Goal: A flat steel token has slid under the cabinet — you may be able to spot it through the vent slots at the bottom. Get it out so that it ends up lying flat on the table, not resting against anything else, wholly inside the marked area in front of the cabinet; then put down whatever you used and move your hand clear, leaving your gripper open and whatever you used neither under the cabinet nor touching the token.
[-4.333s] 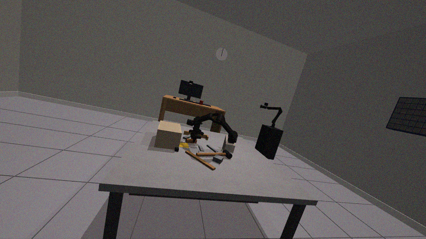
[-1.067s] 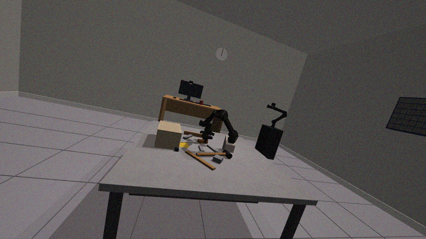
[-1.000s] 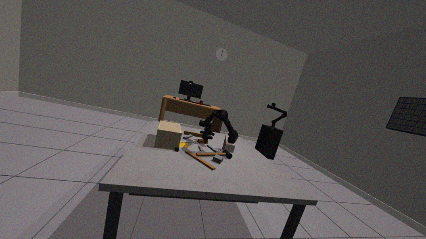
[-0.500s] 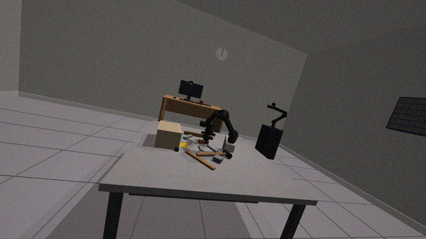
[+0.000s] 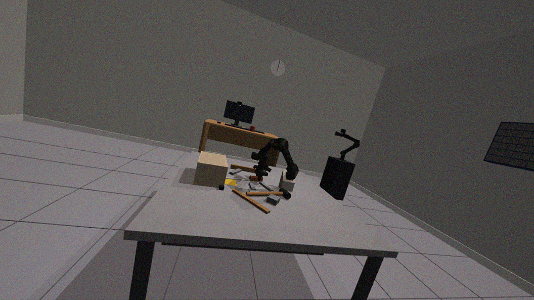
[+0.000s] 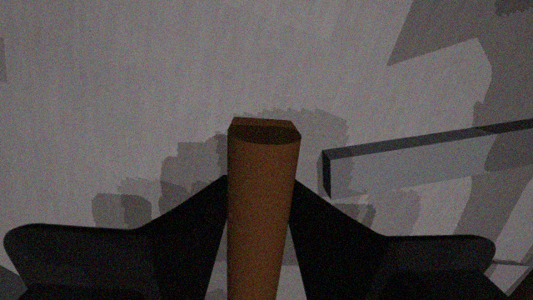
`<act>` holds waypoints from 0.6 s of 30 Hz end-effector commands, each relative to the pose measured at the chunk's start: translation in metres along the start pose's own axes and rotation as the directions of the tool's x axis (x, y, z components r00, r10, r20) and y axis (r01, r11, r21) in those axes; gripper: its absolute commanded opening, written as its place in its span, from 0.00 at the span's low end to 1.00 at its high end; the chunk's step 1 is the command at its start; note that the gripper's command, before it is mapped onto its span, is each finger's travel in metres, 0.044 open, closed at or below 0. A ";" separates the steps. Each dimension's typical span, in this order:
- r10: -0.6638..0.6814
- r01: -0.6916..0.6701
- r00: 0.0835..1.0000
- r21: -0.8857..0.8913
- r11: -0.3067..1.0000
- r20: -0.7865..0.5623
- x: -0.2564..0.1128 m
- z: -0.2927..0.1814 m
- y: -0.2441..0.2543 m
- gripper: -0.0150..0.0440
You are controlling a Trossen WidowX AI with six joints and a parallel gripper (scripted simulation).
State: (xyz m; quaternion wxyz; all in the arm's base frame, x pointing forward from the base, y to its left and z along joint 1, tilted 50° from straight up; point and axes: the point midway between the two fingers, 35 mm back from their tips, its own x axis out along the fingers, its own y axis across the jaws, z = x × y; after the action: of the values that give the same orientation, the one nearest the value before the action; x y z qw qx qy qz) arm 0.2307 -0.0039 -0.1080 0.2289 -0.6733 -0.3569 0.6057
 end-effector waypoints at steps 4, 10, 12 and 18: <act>0.000 0.000 1.000 0.002 1.000 0.000 0.000 0.000 -0.001 0.43; -0.001 0.001 1.000 0.002 1.000 0.000 0.000 0.000 -0.001 0.59; -0.001 0.001 1.000 0.002 1.000 0.000 0.000 0.000 -0.001 0.59; 0.004 -0.004 1.000 -0.001 1.000 -0.005 0.000 0.000 0.000 0.71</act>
State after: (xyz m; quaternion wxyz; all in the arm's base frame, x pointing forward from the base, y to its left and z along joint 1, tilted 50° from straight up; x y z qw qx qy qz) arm 0.2306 -0.0036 -0.1080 0.2283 -0.6743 -0.3564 0.6052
